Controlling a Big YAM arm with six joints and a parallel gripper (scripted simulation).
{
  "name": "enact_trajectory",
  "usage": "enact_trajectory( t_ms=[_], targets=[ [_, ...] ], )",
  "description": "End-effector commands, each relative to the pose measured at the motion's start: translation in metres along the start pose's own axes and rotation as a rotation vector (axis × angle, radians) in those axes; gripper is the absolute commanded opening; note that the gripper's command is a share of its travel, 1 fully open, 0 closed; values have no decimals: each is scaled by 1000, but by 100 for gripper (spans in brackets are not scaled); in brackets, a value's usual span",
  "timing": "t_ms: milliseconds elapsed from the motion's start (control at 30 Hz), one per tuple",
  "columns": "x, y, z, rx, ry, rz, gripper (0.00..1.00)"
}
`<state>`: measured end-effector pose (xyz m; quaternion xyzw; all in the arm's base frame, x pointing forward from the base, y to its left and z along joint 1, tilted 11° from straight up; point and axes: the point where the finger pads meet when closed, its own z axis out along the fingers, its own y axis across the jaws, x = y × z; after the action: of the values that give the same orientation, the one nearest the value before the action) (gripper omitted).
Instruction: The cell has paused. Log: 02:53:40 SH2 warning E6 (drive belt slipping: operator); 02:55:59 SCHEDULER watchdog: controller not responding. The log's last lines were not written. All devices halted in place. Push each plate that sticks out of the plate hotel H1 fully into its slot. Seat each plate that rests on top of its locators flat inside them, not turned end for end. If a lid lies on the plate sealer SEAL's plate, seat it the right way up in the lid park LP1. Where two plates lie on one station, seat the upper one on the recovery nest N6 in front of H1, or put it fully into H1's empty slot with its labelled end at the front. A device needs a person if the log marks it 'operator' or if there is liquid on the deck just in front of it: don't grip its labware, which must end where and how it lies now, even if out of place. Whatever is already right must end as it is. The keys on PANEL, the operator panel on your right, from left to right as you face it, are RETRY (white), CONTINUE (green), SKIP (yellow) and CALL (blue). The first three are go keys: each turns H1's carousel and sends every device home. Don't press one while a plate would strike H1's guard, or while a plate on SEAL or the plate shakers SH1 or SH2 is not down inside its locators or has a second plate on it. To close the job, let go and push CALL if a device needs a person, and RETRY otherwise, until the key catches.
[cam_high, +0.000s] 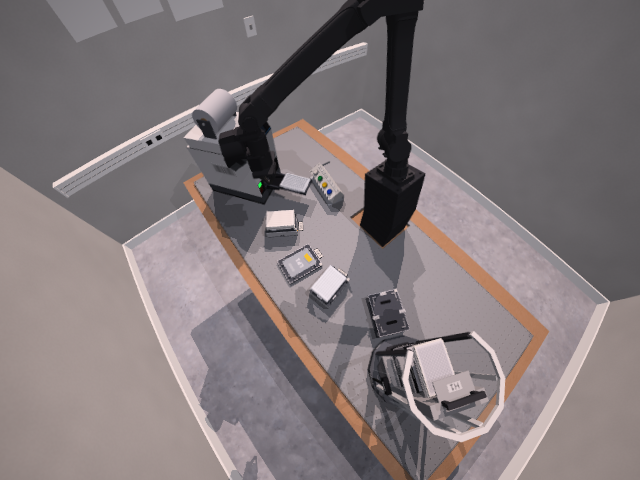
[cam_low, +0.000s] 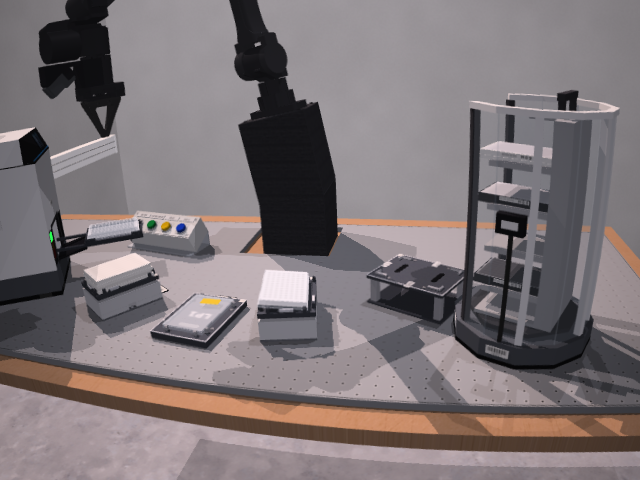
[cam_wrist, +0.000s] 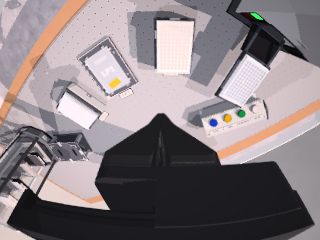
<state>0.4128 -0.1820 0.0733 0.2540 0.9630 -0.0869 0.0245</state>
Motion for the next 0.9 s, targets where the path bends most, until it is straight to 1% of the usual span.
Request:
enact_trajectory(
  t_ms=[0,233,333,367,867],
  targets=[
    [-29,-18,-34,-15,-82,5,0],
    [-32,-41,-34,-11,-80,4,0],
    [-32,-41,-34,-12,-81,15,0],
    [-24,-28,-29,-14,-67,-13,0],
    [-24,-33,-28,-10,-65,1,0]
  ],
)
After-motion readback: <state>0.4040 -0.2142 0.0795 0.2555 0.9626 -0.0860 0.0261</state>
